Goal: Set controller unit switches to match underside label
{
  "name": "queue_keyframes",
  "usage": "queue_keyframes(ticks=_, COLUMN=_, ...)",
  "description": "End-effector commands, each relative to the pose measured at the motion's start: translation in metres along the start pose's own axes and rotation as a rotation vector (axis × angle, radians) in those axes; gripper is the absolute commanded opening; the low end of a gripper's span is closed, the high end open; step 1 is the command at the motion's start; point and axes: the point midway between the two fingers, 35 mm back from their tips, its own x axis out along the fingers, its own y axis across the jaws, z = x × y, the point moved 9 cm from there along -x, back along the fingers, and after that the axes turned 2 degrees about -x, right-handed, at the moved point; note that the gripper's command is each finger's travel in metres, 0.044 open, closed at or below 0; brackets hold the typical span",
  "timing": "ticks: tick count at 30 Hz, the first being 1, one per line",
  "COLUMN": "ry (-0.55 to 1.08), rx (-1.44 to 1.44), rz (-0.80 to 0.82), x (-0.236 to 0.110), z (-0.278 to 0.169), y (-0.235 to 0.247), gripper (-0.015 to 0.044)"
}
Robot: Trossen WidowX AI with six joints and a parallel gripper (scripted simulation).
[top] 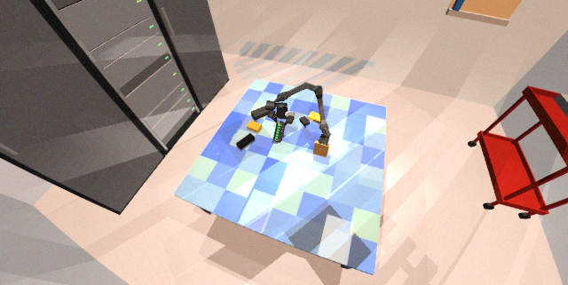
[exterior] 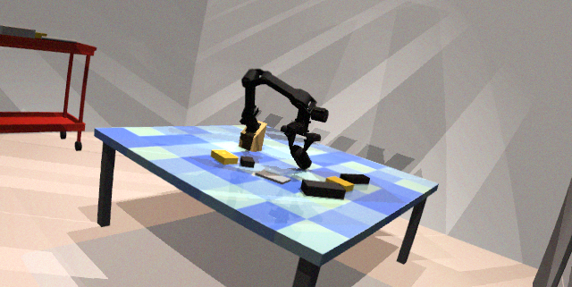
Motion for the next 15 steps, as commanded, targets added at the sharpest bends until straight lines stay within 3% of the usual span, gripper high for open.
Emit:
queue_keyframes(ticks=1, ry=0.013, rx=-0.021, rz=-0.022, x=0.0090, z=-0.0032, y=-0.0041, gripper=0.0338)
queue_keyframes(ticks=15, ry=0.013, rx=-0.021, rz=-0.022, x=0.0173, z=0.0037, y=-0.0044, gripper=0.0338)
